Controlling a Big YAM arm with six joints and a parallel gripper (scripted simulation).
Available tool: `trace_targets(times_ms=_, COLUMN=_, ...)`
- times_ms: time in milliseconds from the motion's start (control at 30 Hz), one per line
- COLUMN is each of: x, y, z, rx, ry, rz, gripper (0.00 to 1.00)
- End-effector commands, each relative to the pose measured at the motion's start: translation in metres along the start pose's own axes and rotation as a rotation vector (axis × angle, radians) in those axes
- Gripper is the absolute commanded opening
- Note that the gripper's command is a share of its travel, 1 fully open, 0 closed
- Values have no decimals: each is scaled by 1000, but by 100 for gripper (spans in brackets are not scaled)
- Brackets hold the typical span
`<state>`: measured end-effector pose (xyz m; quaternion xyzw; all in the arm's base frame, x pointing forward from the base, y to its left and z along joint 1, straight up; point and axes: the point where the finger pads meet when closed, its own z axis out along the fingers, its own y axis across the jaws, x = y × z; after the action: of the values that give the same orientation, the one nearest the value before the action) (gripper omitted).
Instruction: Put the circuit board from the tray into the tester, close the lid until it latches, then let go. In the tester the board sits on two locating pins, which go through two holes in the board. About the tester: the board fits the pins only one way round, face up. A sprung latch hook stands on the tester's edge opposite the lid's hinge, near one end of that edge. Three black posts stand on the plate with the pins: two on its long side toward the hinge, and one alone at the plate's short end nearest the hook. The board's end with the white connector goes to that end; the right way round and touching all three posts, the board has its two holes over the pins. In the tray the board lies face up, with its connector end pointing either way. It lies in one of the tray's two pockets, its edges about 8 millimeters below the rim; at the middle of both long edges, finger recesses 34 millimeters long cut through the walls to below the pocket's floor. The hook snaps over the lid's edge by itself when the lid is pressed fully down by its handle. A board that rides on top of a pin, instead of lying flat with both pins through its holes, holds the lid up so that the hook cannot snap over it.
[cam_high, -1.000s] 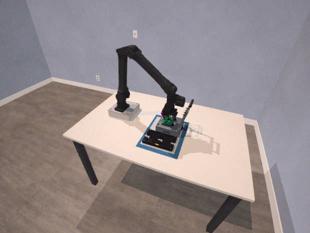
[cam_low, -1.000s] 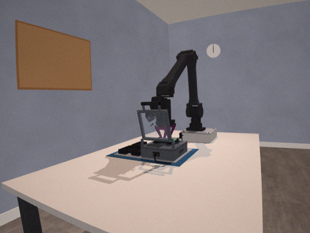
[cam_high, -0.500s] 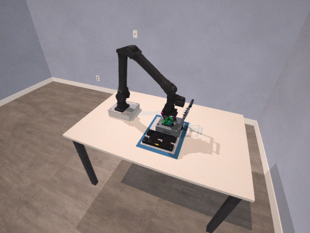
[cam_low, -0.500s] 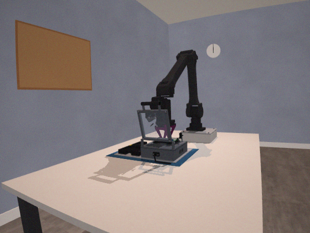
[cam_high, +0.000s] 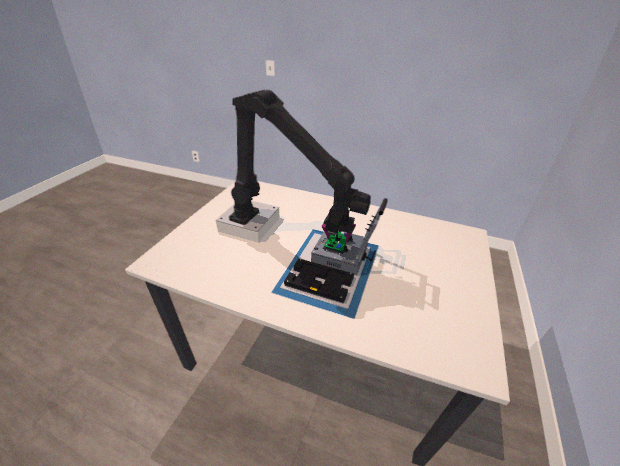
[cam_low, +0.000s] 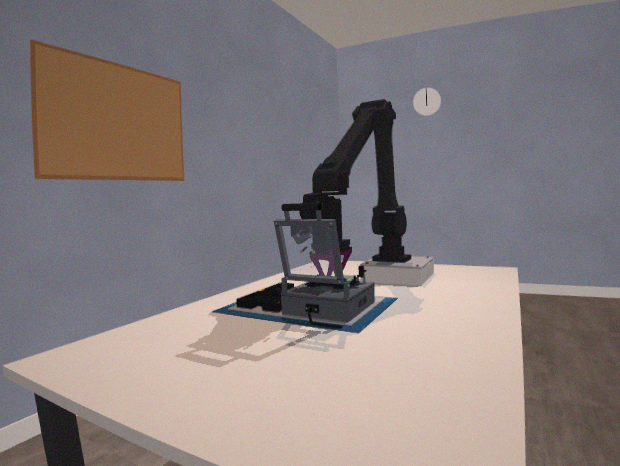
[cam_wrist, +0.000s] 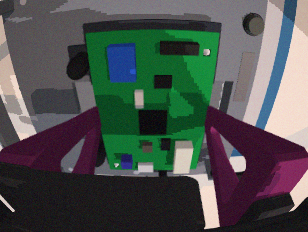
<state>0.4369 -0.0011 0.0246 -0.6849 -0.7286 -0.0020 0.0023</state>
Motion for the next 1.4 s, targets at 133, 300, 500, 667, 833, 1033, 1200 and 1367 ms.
trace_targets(times_ms=133, x=7, y=5, z=1, rx=-18, ry=-2, rz=-5, gripper=72)
trace_targets(times_ms=300, x=7, y=5, z=1, rx=-18, ry=-2, rz=-5, gripper=72)
trace_targets(times_ms=500, x=7, y=6, z=2, rx=-17, ry=-2, rz=-5, gripper=72)
trace_targets(times_ms=667, x=7, y=7, z=0, rx=-21, ry=-2, rz=-5, gripper=72)
trace_targets(times_ms=833, x=7, y=7, z=-1, rx=-24, ry=-2, rz=-5, gripper=72)
trace_targets(times_ms=1033, x=7, y=7, z=-2, rx=-26, ry=-3, rz=-5, gripper=72)
trace_targets(times_ms=1200, x=7, y=7, z=-1, rx=-25, ry=-3, rz=-5, gripper=72)
trace_targets(times_ms=1367, x=7, y=6, z=1, rx=-21, ry=-2, rz=-5, gripper=72)
